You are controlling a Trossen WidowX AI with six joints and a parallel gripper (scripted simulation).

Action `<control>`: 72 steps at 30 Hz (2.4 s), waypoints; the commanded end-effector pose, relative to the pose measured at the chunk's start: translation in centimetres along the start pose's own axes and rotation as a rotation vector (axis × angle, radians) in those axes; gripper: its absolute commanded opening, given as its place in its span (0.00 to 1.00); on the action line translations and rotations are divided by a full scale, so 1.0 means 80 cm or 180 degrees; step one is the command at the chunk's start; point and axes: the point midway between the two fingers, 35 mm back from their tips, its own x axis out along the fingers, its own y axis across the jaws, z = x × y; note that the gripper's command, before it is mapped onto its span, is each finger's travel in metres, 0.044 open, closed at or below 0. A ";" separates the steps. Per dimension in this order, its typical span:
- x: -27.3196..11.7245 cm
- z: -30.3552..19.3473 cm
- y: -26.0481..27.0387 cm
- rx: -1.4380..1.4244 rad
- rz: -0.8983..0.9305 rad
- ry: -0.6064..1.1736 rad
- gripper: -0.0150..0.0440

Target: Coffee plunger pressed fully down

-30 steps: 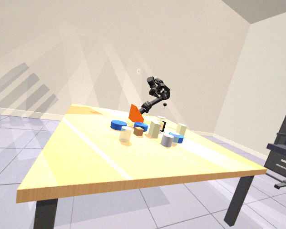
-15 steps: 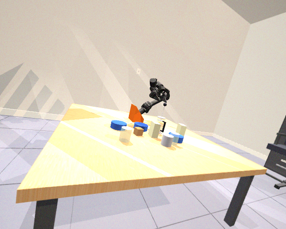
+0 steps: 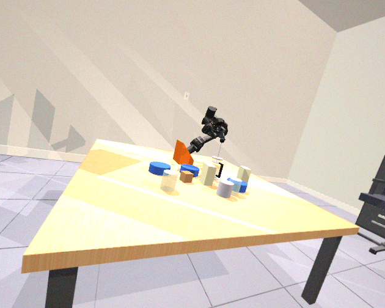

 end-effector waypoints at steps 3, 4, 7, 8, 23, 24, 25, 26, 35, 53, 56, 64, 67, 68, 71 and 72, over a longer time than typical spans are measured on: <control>0.010 0.002 0.003 0.0006 -0.0002 -0.0023 1.00; 0.011 0.002 0.004 0.0007 0.0001 -0.0029 1.00; 0.015 0.003 0.006 0.0010 0.0012 -0.0048 1.00; 0.017 0.004 0.007 0.0011 0.0016 -0.0056 1.00; 0.020 0.005 0.010 0.0015 0.0030 -0.0075 0.51; 0.020 0.005 0.010 0.0015 0.0030 -0.0075 0.47; 0.020 0.005 0.010 0.0015 0.0030 -0.0075 0.46; 0.020 0.005 0.010 0.0015 0.0030 -0.0075 0.46; 0.020 0.005 0.010 0.0015 0.0030 -0.0075 0.46; 0.039 -0.019 0.003 0.0005 0.0006 -0.0032 0.46; 0.043 -0.023 0.002 0.0004 0.0003 -0.0027 0.46; 0.053 -0.036 0.000 0.0001 -0.0004 -0.0019 0.46; 0.057 -0.041 -0.001 0.0000 -0.0006 -0.0019 0.46; 0.059 -0.043 -0.001 0.0000 -0.0006 -0.0019 0.46; 0.062 -0.048 -0.001 0.0000 -0.0006 -0.0021 0.46; 0.064 -0.049 -0.001 0.0000 -0.0006 -0.0022 0.46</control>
